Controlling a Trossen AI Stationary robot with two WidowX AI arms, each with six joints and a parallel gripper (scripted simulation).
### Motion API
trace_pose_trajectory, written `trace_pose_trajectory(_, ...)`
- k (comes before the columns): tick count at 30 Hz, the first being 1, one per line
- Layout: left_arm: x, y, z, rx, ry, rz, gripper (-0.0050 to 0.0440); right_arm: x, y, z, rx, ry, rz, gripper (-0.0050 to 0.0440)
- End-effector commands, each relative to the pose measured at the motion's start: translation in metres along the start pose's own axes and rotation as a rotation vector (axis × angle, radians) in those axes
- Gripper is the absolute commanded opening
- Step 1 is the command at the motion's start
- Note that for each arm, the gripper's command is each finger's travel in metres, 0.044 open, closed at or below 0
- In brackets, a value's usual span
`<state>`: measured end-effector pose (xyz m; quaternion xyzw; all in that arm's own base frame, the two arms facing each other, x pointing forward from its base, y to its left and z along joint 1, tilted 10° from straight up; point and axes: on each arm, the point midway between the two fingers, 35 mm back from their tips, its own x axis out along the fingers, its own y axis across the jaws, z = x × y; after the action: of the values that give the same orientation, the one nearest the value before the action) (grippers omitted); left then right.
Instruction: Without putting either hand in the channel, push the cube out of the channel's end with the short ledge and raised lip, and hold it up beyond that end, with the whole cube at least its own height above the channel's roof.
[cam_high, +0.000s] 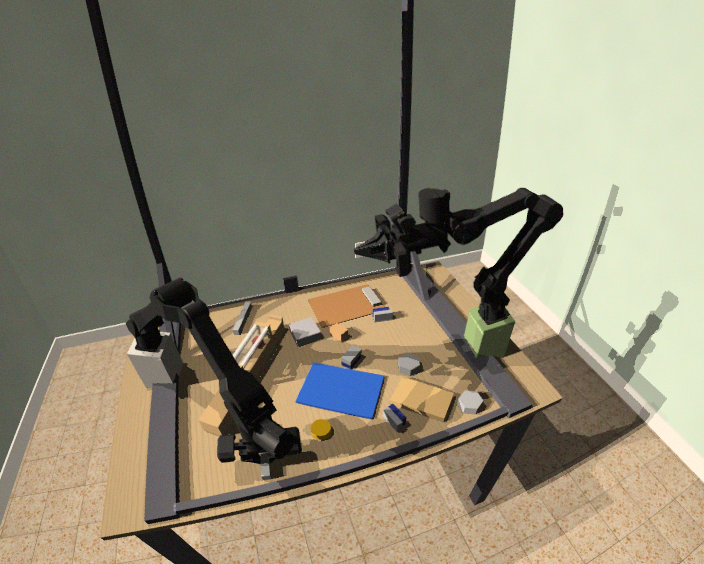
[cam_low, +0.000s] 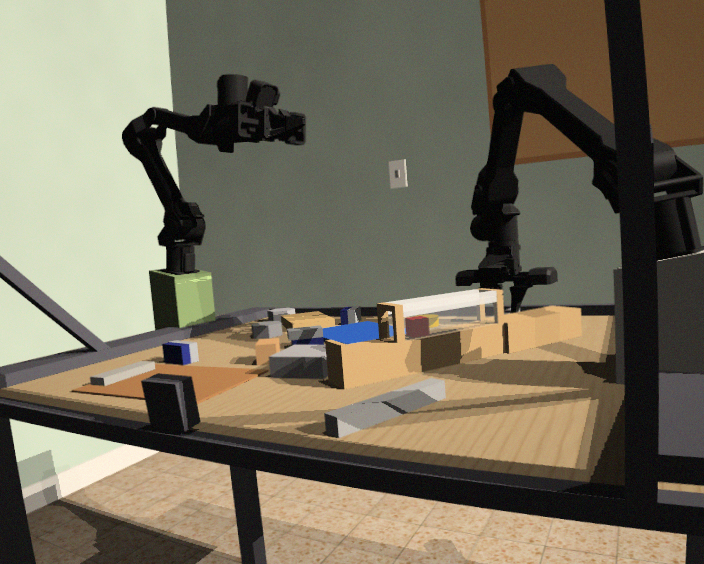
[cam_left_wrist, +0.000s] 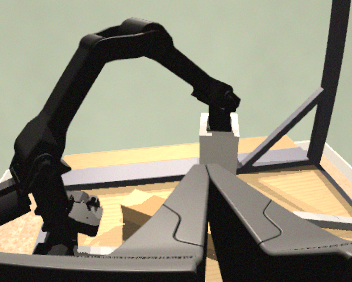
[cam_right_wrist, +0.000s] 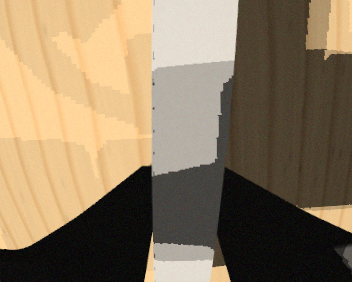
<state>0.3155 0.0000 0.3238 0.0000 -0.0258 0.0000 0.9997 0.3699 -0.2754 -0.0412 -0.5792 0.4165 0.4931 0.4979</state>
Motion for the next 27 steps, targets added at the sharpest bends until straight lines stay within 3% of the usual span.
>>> trace_pose_trajectory(1,-0.001,0.000,0.008,0.003,-0.021,-0.002,0.0000,-0.006,-0.003,-0.003,0.001,0.013,-0.010,0.0000)
trace_pose_trajectory(10,-0.001,0.000,0.008,0.003,-0.021,-0.002,0.0000,-0.006,-0.003,-0.003,0.001,0.013,-0.010,0.0000)
trace_pose_trajectory(27,-0.001,0.000,0.008,0.003,-0.021,-0.002,0.0000,-0.034,-0.004,-0.004,-0.002,0.019,-0.015,0.0000)
